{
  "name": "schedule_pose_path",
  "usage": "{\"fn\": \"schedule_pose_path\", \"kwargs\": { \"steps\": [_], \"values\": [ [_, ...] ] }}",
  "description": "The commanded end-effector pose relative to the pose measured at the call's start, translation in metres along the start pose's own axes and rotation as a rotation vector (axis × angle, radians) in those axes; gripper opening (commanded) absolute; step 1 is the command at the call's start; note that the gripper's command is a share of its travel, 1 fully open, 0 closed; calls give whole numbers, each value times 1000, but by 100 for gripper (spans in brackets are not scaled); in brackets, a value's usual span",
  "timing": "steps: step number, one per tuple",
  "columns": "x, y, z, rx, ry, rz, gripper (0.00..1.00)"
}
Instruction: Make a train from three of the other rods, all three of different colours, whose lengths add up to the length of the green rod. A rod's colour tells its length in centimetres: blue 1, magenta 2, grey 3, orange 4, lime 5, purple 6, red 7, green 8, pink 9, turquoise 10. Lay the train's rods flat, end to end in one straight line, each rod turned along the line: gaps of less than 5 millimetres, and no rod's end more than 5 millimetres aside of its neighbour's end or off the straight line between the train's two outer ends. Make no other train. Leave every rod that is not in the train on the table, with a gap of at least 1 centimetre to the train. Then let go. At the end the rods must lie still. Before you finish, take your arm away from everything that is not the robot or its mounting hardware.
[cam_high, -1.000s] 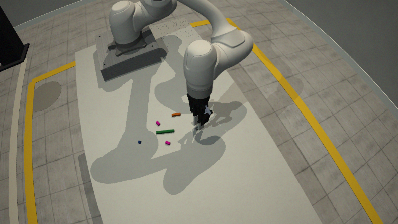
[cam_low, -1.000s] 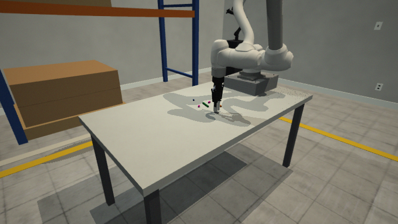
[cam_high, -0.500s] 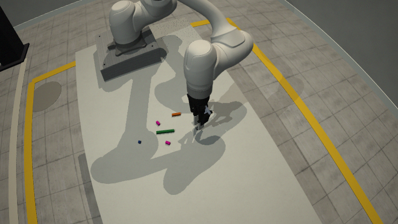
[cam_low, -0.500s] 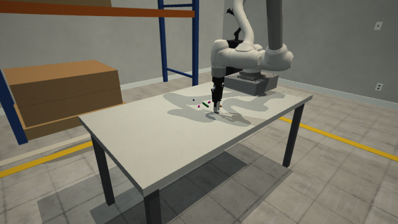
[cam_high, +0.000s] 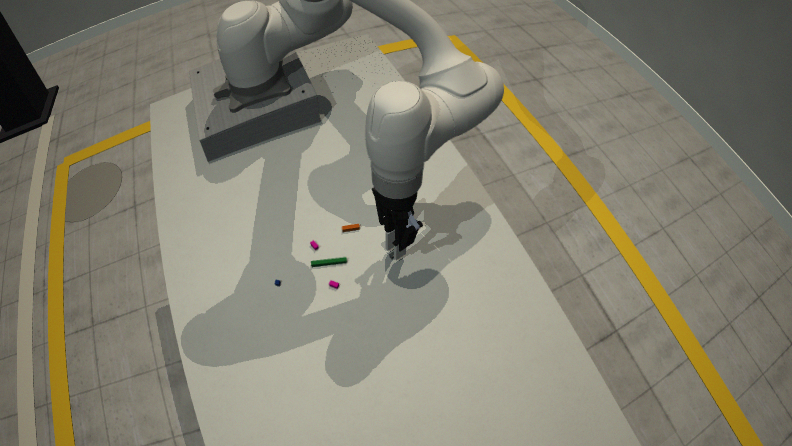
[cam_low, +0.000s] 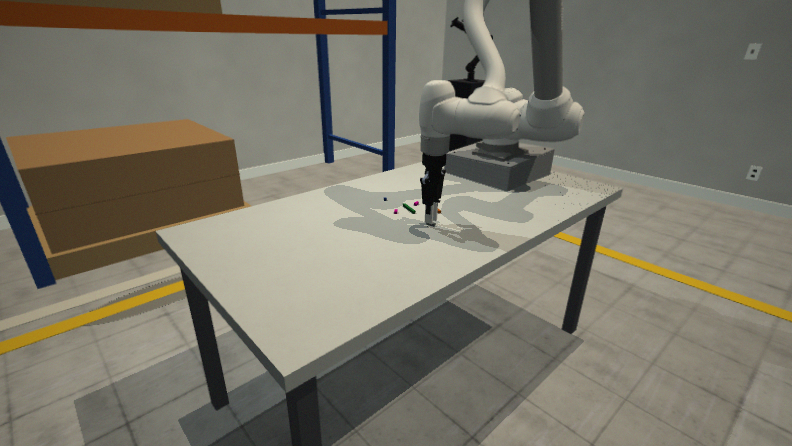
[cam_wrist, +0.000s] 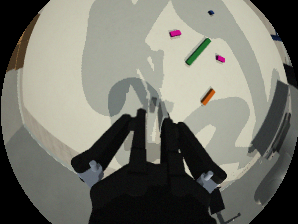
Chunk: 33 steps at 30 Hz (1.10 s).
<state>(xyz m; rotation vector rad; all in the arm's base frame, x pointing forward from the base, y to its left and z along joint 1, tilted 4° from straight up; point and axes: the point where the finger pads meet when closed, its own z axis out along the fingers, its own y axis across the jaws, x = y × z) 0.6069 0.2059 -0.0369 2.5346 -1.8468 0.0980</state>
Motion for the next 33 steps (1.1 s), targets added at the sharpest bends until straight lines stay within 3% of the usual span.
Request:
{"fn": "schedule_pose_path", "kwargs": {
  "steps": [1, 33],
  "values": [
    [0, 0, 2, 0, 0, 0, 15],
    [0, 0, 13, 0, 0, 0, 15]
  ]
}}
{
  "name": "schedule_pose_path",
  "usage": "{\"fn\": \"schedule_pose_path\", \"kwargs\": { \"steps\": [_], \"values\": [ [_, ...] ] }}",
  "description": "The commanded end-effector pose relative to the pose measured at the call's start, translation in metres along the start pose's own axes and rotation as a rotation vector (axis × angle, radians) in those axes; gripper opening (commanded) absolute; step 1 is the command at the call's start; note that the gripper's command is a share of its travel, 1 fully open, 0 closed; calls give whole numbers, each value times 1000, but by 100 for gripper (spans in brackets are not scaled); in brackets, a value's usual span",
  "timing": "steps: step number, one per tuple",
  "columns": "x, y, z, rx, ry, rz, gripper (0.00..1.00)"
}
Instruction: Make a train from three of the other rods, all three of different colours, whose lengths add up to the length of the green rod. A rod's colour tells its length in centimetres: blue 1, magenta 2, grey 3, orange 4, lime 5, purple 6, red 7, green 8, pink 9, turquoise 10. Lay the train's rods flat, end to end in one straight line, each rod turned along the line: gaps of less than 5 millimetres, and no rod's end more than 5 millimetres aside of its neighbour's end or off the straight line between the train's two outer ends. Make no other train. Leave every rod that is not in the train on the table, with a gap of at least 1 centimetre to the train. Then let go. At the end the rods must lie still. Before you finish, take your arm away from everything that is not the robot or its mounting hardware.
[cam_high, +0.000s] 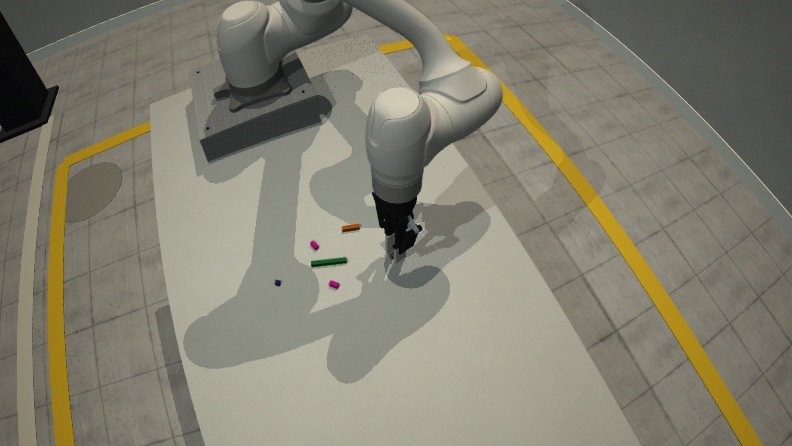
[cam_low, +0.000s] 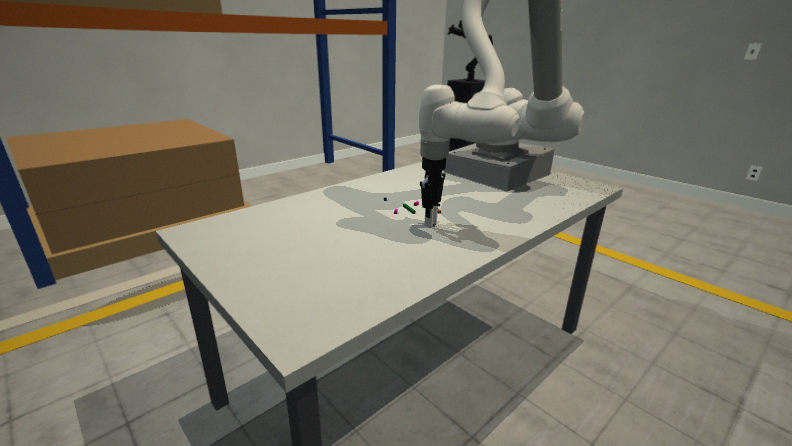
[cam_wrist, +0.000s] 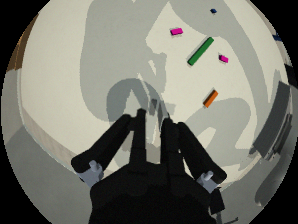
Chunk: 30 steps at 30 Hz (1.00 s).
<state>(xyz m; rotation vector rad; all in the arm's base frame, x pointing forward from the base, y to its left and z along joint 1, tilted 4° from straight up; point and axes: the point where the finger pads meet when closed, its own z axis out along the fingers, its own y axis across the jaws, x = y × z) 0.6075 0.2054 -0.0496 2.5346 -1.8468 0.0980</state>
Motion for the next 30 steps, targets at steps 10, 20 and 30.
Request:
{"fn": "schedule_pose_path", "kwargs": {
  "steps": [10, 20, 30],
  "values": [
    [0, 0, 0, 0, 0, 0, 15],
    [0, 0, 0, 0, 0, 0, 15],
    [0, 0, 0, 0, 0, 0, 3]
  ]
}}
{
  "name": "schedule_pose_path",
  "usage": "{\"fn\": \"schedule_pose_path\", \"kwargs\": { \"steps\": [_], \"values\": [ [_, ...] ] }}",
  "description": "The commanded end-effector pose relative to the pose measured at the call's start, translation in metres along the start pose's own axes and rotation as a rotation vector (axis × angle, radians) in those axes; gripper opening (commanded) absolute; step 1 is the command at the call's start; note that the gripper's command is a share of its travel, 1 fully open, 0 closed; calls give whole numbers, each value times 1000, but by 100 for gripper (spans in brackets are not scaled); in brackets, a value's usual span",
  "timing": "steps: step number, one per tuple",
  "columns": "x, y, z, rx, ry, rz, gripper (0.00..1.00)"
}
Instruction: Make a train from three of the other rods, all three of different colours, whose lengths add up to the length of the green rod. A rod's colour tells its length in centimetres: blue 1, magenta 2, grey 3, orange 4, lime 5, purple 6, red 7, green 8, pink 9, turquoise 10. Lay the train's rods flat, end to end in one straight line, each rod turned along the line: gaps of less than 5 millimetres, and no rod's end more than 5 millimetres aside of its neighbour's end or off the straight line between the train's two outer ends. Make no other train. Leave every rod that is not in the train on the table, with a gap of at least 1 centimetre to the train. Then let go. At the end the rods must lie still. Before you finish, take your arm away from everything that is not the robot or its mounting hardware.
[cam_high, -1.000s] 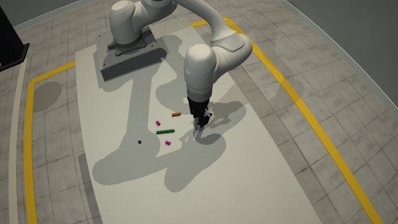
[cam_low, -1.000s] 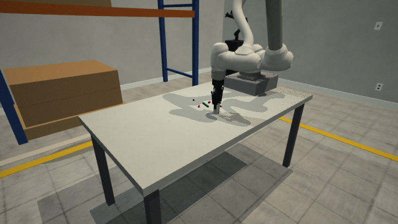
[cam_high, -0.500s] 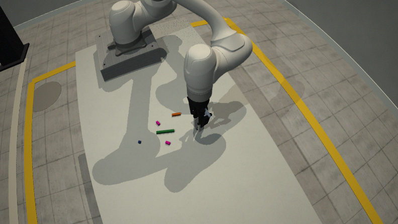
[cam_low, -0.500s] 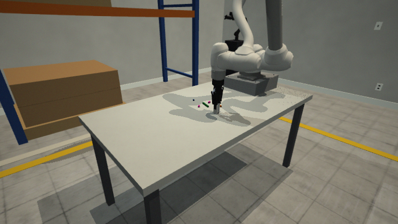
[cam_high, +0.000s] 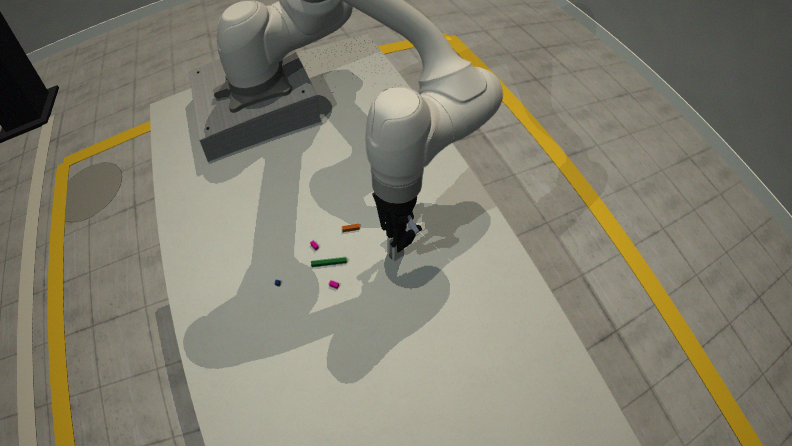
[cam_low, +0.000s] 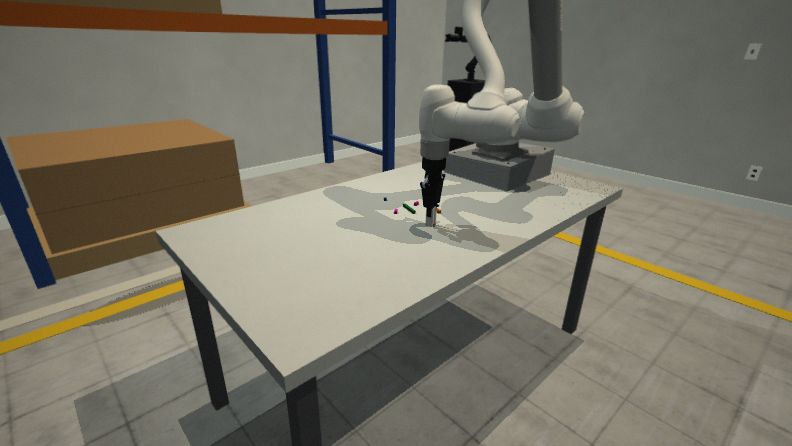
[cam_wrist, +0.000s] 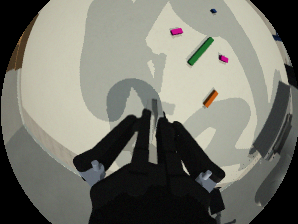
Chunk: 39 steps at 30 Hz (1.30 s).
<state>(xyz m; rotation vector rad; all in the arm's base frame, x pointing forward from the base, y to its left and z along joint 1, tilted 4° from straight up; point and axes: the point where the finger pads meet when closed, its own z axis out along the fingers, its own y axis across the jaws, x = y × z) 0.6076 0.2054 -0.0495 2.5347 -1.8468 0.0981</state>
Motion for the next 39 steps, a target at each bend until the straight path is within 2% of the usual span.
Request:
{"fn": "schedule_pose_path", "kwargs": {
  "steps": [1, 28, 34, 36, 39],
  "values": [
    [0, 0, 0, 0, 0, 0, 3],
    [0, 0, -2, 0, 0, 0, 3],
    [0, 0, -26, 0, 0, 0, 3],
    [0, 0, -26, 0, 0, 0, 3],
    [0, 0, -48, 0, 0, 0, 3]
  ]
}}
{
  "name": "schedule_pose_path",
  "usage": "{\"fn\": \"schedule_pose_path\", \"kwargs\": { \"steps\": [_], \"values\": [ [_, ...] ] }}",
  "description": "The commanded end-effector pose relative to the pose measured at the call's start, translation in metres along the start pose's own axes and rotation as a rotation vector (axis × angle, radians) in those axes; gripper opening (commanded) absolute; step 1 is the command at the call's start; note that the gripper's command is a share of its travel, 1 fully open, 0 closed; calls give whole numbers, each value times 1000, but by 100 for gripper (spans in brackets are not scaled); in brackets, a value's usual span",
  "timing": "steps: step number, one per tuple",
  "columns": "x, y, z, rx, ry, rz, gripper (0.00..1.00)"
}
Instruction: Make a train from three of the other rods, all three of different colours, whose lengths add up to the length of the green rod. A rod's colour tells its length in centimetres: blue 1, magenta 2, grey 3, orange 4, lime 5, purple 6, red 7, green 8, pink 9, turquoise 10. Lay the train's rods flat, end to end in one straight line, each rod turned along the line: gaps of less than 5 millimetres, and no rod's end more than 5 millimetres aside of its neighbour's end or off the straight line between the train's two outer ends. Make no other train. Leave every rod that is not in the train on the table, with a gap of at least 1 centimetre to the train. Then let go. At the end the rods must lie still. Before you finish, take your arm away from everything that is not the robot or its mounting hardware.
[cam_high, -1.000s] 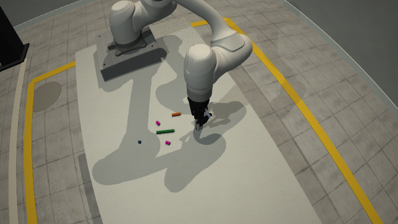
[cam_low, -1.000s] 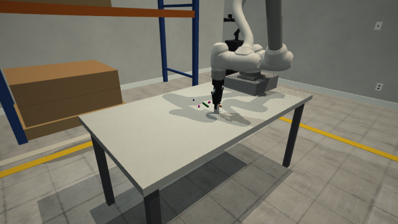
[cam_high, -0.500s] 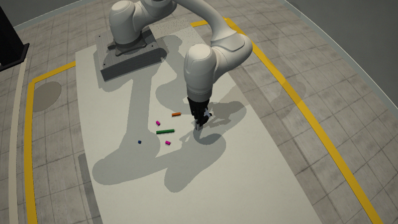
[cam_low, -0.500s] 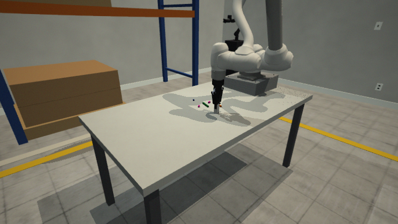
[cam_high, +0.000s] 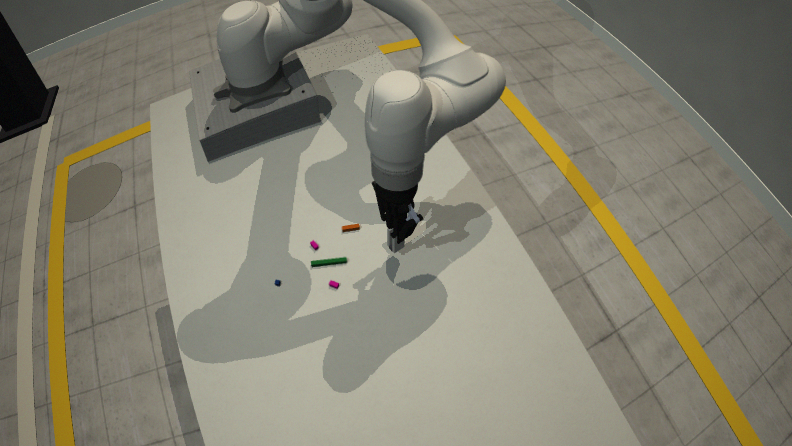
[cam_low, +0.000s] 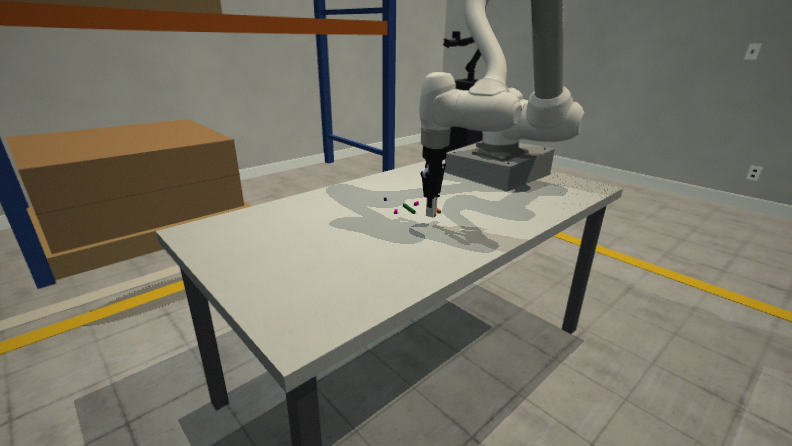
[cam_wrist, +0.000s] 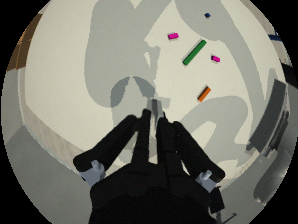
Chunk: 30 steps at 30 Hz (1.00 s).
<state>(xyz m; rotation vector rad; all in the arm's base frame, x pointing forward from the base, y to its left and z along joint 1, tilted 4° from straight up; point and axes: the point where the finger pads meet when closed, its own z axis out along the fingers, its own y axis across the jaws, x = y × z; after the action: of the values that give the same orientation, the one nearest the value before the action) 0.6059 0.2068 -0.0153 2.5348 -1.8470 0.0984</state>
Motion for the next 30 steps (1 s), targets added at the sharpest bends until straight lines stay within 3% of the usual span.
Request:
{"fn": "schedule_pose_path", "kwargs": {
  "steps": [1, 5, 9, 22, 30],
  "values": [
    [0, 0, -21, 0, 0, 0, 3],
    [0, 0, -49, 0, 0, 0, 3],
    [0, 0, -64, 0, 0, 0, 3],
    [2, 0, -66, 0, 0, -4, 3],
    [71, 8, -65, -1, -1, -190, 3]
  ]
}}
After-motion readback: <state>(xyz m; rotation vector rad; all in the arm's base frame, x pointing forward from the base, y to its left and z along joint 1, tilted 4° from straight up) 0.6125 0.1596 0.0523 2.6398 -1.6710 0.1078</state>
